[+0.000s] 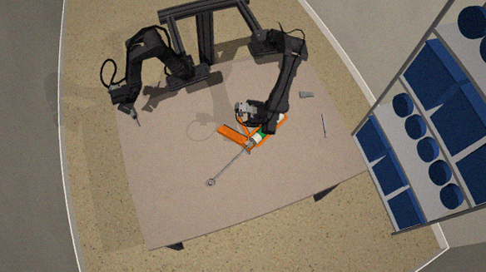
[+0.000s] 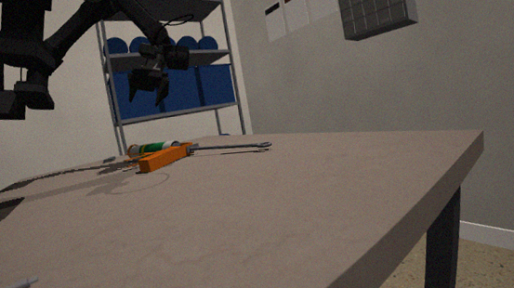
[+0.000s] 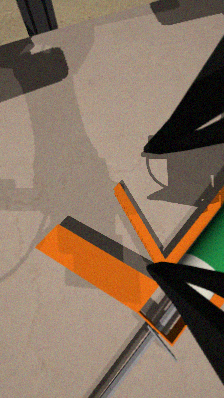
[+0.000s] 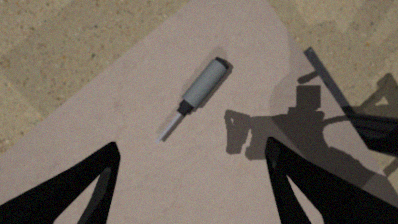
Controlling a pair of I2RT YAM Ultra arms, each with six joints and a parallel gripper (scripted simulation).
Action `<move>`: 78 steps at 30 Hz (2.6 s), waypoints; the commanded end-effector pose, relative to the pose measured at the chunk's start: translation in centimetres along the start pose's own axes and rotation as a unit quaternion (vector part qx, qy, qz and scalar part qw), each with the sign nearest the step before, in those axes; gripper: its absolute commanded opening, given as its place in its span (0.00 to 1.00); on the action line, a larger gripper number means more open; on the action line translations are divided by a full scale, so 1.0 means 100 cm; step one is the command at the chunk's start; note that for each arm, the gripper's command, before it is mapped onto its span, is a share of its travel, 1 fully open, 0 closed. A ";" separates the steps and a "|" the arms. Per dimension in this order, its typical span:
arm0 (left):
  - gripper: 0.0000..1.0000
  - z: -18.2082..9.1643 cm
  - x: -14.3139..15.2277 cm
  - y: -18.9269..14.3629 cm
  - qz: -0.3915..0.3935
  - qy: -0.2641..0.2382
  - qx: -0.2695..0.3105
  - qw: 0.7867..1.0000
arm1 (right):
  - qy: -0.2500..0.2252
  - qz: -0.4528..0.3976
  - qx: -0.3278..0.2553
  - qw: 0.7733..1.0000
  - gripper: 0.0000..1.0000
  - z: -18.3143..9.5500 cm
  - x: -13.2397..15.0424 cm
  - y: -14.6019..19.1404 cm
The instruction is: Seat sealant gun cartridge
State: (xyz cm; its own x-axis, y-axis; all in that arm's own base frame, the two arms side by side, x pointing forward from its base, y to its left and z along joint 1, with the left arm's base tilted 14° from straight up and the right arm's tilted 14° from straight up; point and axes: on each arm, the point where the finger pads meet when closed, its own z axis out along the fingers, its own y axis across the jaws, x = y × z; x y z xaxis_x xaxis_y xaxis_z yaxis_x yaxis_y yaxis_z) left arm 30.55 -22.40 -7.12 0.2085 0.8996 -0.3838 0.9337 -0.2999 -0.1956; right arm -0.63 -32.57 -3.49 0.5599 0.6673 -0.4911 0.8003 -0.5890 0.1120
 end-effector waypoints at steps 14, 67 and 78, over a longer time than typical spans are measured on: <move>0.73 -0.006 -0.009 0.003 0.004 -0.013 -0.008 1.000 | -0.019 0.002 -0.015 1.000 1.00 -0.005 -0.013 0.011; 0.73 -0.006 0.064 0.016 -0.146 0.107 -0.126 0.975 | -0.112 -0.328 -0.386 0.855 1.00 -0.235 0.064 0.243; 0.73 -0.004 0.074 0.017 -0.174 0.130 -0.153 0.964 | -0.132 -0.383 -0.470 0.784 1.00 -0.311 0.099 0.263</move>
State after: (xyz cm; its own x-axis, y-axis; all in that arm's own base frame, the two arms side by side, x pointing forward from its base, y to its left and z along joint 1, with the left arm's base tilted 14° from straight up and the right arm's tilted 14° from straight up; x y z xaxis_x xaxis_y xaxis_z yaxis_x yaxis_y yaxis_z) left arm 32.76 -15.43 -11.11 -0.0947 0.9924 -0.0786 0.9948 0.0912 -0.0463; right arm 31.42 -28.05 18.15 -0.1265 0.5290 -0.8391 0.7968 0.5581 0.2318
